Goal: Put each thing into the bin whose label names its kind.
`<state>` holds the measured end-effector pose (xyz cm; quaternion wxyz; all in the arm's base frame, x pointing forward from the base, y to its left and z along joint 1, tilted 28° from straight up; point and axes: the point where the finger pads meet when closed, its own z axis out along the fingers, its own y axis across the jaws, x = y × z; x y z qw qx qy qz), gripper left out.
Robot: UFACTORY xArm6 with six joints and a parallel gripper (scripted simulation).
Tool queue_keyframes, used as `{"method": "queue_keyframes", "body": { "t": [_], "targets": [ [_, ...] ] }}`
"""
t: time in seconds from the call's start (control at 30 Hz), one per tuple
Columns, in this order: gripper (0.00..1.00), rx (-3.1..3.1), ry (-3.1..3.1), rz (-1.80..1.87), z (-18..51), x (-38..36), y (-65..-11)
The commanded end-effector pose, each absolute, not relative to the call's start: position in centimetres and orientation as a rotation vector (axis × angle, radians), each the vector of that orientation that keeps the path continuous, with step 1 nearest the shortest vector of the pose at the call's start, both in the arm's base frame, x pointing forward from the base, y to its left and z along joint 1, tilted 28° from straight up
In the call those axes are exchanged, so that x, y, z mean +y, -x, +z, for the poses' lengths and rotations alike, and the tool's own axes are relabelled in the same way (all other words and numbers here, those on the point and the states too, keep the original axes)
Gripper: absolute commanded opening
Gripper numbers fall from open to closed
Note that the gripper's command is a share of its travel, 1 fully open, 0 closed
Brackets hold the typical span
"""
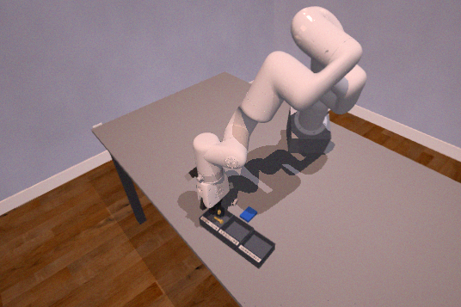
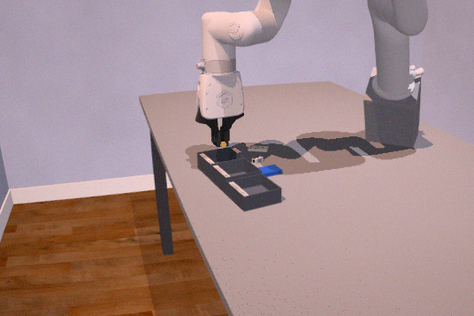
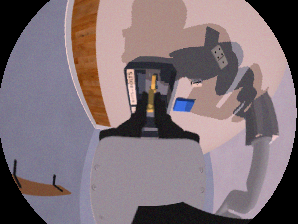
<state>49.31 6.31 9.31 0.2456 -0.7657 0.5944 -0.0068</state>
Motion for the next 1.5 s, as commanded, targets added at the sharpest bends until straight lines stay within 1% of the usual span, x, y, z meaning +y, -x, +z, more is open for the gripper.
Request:
{"method": "queue_keyframes", "body": {
  "t": [0.0, 0.73, 1.47],
  "targets": [
    [0.0, 1.621, 2.088, -0.022, 9.4, 6.3, -49.3],
    [0.0, 1.621, 2.088, -0.022, 9.3, 6.3, -48.9],
    [0.0, 1.621, 2.088, -0.022, 6.6, 7.4, -49.9]
  ]
}}
